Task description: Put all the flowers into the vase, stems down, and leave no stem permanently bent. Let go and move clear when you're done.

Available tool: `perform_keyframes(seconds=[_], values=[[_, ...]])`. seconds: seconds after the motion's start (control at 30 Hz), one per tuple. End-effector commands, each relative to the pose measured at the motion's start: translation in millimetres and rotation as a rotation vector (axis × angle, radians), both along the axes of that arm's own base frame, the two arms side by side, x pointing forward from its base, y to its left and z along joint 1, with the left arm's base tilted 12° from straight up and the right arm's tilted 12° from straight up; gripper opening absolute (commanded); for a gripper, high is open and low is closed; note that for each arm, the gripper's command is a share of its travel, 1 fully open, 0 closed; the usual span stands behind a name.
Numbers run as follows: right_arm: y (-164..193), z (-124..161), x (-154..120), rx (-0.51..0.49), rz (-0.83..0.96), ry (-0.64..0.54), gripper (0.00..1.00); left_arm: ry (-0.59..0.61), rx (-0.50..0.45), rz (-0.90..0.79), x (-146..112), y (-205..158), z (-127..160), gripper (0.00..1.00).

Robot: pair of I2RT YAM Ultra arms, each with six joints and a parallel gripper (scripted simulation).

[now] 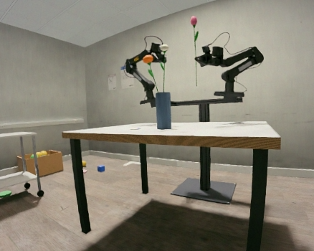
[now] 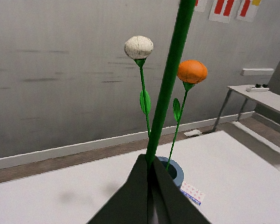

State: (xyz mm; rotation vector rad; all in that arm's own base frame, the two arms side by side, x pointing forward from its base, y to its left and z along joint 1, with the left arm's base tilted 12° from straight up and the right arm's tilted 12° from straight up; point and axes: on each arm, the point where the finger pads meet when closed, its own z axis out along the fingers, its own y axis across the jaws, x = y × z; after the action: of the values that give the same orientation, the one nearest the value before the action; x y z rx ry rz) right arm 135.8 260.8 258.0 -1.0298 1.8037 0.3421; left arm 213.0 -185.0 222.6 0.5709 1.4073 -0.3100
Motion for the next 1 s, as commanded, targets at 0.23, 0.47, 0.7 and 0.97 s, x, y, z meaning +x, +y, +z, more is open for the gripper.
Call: perform_keyframes(seconds=[0.23,0.47,0.7,0.97], values=[[-1,11,-2,0.044,0.001,-0.009,0.70,-0.032,-0.029,-0.014,-1,-9,21,0.00],[-1,11,-2,0.044,0.001,-0.009,0.70,-0.028,-0.024,-0.025,-2,-16,19,0.00],[-1,11,-2,0.044,0.001,-0.009,0.70,-0.031,-0.027,-0.040,-2,-22,22,0.00],[-1,11,-2,0.044,0.001,-0.009,0.70,-0.024,-0.018,-0.059,-3,-33,18,0.00]])
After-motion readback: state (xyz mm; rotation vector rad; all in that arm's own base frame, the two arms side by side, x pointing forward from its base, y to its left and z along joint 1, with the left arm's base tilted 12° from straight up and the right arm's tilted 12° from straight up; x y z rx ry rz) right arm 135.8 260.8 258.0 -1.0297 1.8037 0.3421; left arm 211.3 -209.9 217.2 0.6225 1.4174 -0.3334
